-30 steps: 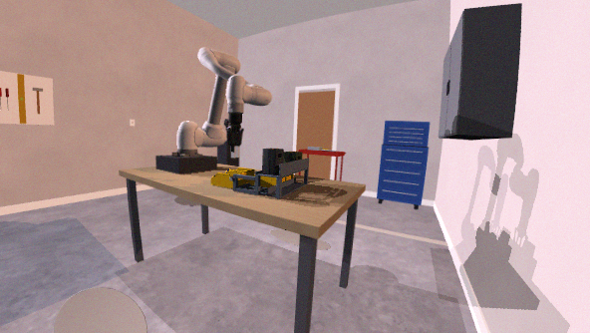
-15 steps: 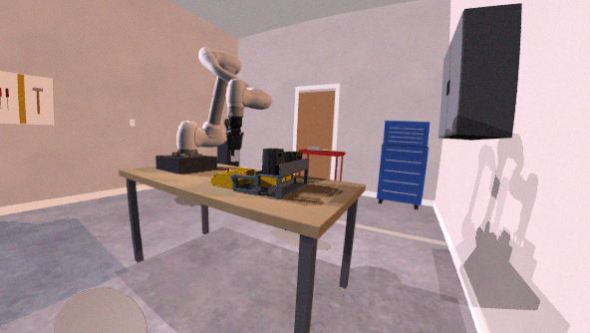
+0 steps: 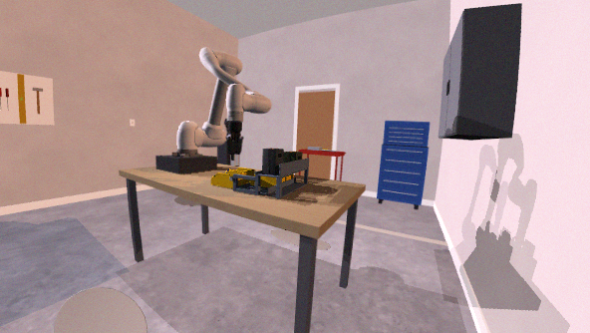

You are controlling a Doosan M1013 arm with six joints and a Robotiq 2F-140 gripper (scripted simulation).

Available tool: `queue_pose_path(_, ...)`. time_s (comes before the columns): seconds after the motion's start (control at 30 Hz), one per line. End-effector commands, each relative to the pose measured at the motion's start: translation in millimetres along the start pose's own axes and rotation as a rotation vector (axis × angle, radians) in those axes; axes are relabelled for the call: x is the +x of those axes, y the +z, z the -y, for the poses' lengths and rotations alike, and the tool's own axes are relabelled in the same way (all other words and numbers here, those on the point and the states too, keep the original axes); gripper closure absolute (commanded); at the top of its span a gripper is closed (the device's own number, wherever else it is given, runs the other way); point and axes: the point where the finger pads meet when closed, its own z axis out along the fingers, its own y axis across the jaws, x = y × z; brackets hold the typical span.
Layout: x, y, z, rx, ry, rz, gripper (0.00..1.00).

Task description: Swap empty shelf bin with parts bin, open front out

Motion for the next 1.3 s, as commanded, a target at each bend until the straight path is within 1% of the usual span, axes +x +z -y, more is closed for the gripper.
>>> queue_pose_path(0.0,-0.3,11.6,0.6,-0.003,-0.005,0.004,0.76)
queue_pose_path(0.43,-0.3,19.0,0.6,-0.003,-0.005,0.004,0.76)
queue_pose_path(1.27,-0.3,19.3,0.7,-0.003,-0.005,0.004,0.76)
